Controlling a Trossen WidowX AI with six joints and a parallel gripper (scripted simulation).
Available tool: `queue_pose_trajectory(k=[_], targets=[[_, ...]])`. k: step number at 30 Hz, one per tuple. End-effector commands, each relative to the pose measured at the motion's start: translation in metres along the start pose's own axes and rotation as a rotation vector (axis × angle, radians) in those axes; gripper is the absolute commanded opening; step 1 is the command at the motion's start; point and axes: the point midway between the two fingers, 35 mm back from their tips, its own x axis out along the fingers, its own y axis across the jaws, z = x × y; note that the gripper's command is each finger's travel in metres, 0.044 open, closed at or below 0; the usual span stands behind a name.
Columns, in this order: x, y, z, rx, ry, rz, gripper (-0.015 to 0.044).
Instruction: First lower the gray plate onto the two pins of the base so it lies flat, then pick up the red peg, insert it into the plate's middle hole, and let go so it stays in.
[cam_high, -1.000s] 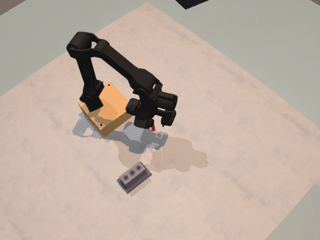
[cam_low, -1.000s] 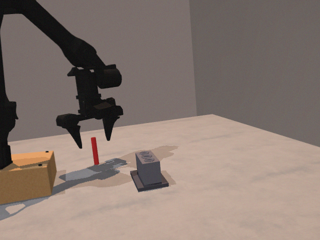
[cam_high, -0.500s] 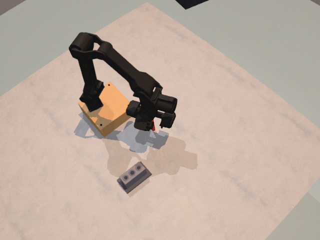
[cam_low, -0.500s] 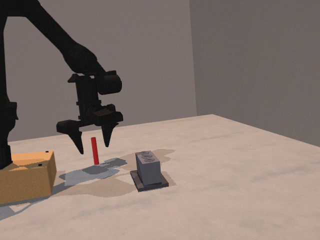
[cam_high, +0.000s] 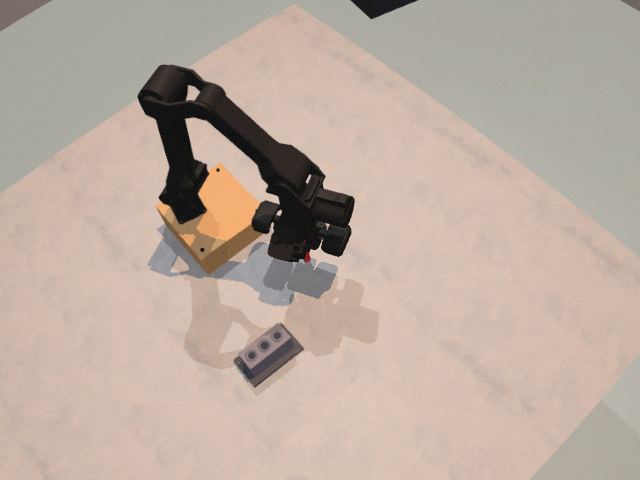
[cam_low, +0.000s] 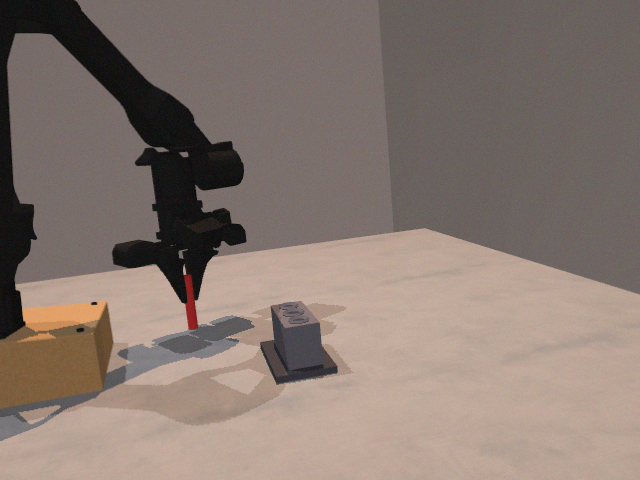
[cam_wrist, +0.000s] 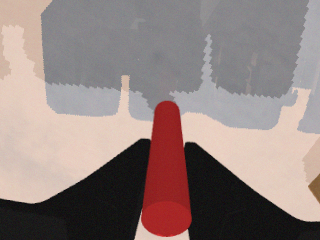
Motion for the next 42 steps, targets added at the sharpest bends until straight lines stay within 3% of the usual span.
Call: queue_pose_trajectory(k=[1, 31, 42], targets=[[0.0, 0.0, 0.0, 0.004, -0.003, 0.0, 0.0006], [-0.078, 0.009, 0.0, 0.004, -0.003, 0.001, 0.0], [-0.071, 0.018, 0.023, 0.002, -0.003, -0.002, 0.0]])
